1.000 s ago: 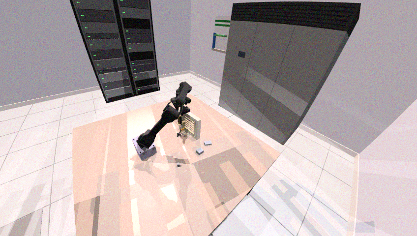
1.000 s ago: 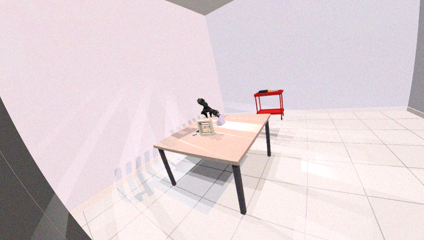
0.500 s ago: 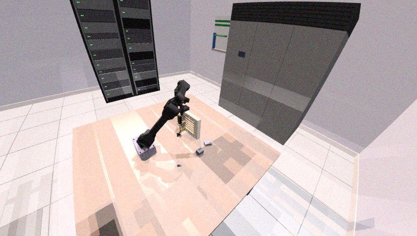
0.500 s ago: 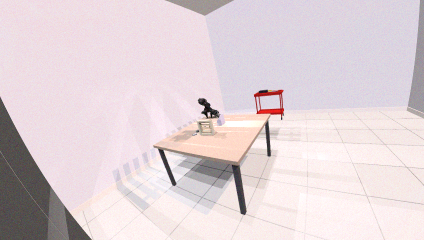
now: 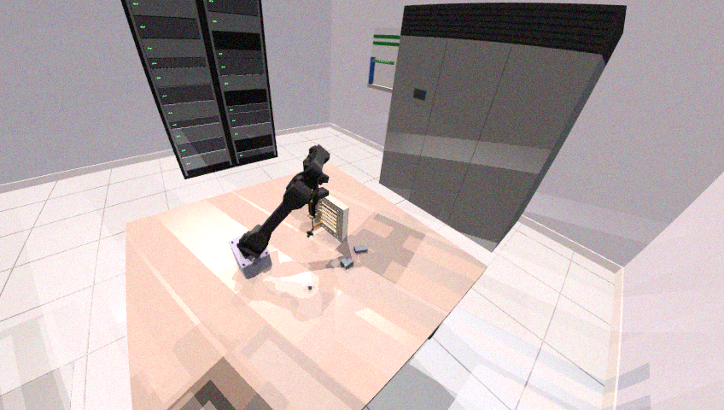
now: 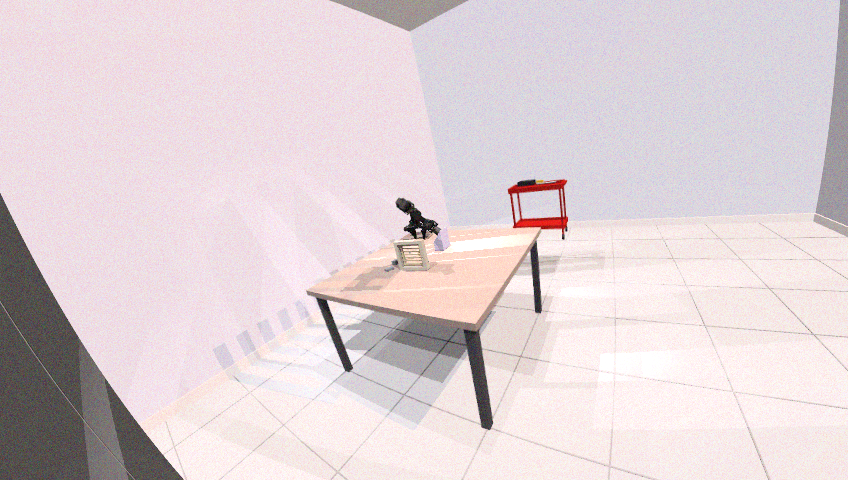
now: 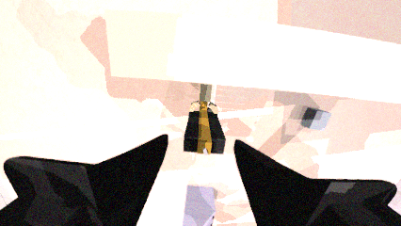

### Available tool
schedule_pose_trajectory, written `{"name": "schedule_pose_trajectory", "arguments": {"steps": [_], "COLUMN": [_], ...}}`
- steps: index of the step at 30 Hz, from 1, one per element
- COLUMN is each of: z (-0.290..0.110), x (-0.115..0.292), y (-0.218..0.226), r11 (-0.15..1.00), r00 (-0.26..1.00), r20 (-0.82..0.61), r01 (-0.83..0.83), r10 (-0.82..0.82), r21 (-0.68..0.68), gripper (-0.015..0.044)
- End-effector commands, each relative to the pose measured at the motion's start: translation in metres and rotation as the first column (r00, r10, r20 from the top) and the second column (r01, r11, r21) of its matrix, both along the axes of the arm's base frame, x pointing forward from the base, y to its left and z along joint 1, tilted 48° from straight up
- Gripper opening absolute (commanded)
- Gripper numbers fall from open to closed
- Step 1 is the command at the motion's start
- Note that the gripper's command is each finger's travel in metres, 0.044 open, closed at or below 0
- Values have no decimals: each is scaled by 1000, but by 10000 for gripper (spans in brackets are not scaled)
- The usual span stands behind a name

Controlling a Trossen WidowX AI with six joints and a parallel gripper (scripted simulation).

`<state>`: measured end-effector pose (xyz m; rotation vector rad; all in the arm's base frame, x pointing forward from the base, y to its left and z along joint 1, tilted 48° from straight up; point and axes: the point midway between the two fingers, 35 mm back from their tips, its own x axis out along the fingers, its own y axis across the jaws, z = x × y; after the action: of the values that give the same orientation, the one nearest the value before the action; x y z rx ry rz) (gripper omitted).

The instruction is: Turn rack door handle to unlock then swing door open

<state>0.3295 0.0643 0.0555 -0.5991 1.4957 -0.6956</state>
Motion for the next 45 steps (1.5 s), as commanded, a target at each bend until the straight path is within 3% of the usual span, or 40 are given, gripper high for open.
{"name": "schedule_pose_trajectory", "arguments": {"steps": [1,24,31,45], "z": [-4,-27,-27,-27], "x": [0,-4,-4,-4], "y": [-6,-33,-33,-33], "r11": [1000,1000,1000,1000], "r00": [1000,1000,1000,1000], "r20": [1,1,1,1], "r01": [-4,-4,-4,-4], "r10": [4,4,4,4], "r21": [-4,-7,-7,-7], "gripper": [287,287,103,14]}}
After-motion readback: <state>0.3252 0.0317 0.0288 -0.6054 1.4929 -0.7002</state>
